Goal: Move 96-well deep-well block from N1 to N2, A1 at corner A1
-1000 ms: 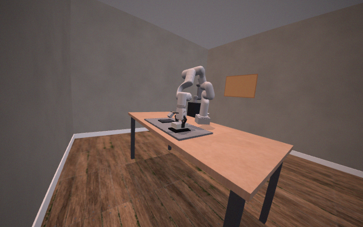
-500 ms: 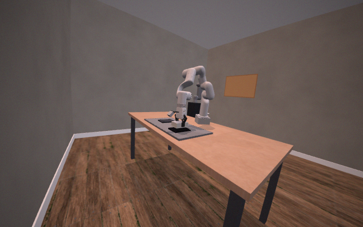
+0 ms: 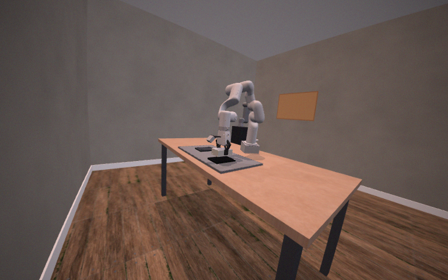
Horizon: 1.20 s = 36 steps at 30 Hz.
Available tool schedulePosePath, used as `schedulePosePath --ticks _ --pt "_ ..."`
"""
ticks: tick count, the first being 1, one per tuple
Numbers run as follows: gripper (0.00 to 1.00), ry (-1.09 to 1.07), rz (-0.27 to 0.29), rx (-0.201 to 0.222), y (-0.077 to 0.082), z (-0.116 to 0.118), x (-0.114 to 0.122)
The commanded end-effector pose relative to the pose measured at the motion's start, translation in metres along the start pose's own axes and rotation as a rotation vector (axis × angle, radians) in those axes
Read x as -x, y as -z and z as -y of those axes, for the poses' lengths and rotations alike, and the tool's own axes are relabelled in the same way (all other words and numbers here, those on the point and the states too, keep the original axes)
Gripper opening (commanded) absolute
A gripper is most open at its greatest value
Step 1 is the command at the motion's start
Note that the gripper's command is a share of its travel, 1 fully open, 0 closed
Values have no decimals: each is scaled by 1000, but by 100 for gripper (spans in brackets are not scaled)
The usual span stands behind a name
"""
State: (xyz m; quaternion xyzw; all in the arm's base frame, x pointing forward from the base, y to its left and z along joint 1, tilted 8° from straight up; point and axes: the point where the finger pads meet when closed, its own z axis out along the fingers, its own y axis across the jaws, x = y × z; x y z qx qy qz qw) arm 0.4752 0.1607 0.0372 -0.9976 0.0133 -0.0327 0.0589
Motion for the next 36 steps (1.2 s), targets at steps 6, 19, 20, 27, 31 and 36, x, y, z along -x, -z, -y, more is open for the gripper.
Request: schedulePosePath --ticks 6,19,20,27,31,36 --pt "0 0 -4 -1 17 0 -2" --pt "0 0 -4 -1 35 0 -2" --pt "0 0 -4 -1 37 0 -2" --pt "0 0 -4 -1 49 0 -2" --pt "0 0 -4 -1 52 0 -2" --pt "0 0 -4 -1 59 0 -2"
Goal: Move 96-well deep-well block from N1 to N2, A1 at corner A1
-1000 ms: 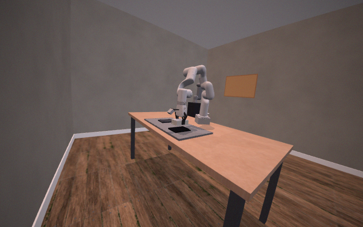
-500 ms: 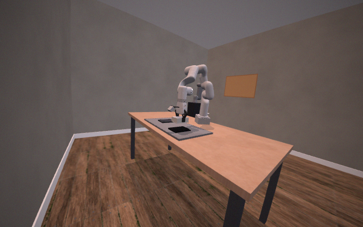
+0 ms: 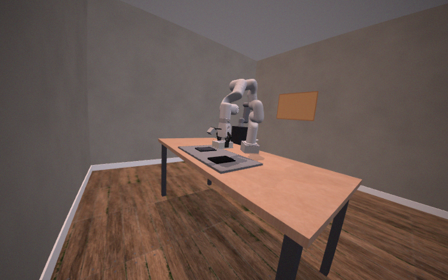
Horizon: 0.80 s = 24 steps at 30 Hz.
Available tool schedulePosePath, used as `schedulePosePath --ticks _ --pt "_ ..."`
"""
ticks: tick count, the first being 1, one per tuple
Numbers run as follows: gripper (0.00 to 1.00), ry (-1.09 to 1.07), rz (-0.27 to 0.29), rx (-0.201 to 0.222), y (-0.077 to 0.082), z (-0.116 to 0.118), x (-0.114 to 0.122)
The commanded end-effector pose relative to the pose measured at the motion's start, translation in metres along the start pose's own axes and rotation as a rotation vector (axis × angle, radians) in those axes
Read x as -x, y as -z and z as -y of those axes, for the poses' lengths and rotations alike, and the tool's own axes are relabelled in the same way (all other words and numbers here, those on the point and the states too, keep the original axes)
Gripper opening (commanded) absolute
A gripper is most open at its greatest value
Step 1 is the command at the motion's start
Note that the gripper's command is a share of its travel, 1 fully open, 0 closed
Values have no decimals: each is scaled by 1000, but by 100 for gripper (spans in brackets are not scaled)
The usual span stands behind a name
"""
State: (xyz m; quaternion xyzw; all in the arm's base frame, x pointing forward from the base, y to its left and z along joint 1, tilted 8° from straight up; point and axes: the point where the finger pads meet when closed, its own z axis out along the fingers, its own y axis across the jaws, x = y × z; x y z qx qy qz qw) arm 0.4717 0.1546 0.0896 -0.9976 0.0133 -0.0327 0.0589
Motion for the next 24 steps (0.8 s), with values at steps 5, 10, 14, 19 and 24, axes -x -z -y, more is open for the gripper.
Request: schedulePosePath --ticks 5,10,14,19,24 --pt "0 0 -4 -1 6 0 -2" --pt "0 0 -4 -1 6 0 -2" --pt "0 0 -4 -1 6 0 -2" --pt "0 -18 -4 -1 6 -16 1" --pt "0 -18 -4 -1 6 -33 4"
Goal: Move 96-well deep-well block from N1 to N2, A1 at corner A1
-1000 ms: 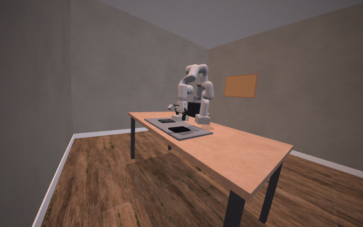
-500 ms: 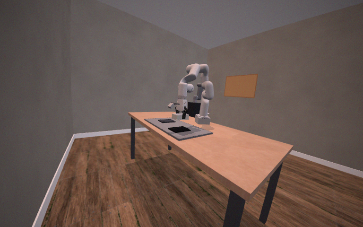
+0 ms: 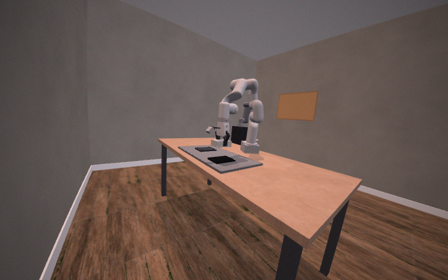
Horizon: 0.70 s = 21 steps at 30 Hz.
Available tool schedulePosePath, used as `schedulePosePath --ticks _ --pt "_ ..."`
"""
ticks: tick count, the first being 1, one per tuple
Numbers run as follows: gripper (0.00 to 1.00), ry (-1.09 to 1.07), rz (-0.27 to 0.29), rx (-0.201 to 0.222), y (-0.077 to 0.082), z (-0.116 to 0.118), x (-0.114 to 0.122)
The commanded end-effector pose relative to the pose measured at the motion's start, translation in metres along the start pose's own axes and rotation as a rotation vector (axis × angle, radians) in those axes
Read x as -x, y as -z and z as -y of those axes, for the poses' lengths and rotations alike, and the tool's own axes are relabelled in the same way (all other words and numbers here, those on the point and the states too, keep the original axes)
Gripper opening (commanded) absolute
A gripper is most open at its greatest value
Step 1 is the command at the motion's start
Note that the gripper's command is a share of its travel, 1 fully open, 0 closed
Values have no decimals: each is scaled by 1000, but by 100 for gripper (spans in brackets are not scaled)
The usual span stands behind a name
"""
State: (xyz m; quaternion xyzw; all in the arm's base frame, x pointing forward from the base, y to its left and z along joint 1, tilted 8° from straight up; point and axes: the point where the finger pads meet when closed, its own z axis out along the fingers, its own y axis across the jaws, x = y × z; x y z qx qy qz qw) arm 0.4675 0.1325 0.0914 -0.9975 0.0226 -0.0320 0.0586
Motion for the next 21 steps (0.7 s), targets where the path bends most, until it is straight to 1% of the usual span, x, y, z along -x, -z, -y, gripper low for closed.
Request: schedulePosePath --ticks 1,3,18,21 --pt "0 1 -5 -2 2 -14 1" --pt "0 1 -5 -2 2 -14 1" --pt "0 1 -4 -1 1 -64 8" --pt "0 1 -4 -1 1 -67 8"
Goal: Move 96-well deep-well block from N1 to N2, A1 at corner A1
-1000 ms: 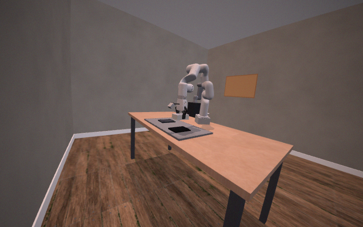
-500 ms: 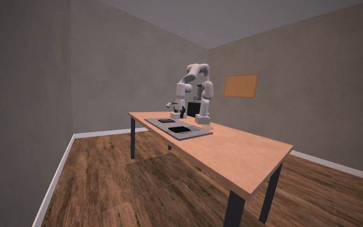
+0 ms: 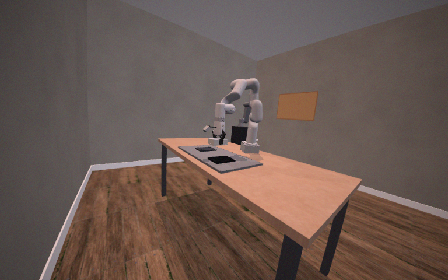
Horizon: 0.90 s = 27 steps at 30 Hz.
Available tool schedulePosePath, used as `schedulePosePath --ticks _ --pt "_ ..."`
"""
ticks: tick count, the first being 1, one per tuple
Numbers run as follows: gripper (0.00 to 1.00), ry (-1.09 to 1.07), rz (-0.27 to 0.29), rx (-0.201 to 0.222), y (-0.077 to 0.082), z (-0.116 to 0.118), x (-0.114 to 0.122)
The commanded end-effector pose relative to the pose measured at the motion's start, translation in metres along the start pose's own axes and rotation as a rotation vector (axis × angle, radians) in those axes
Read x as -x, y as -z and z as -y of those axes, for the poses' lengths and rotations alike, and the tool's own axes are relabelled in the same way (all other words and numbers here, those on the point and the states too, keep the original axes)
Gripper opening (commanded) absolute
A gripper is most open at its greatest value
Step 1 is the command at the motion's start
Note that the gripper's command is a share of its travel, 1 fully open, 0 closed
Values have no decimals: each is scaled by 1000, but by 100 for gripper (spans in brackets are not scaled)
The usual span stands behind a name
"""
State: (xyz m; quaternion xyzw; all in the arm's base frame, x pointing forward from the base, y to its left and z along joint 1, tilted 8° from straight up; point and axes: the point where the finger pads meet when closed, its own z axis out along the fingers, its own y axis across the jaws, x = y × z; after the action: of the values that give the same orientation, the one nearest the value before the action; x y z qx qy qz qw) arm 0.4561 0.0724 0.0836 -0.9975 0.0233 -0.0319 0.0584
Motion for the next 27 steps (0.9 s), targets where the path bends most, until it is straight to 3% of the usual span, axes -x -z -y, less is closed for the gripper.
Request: schedulePosePath --ticks 1,27 --pt "0 2 -5 -2 1 -9 0" --pt "0 2 -5 -1 1 -89 11"
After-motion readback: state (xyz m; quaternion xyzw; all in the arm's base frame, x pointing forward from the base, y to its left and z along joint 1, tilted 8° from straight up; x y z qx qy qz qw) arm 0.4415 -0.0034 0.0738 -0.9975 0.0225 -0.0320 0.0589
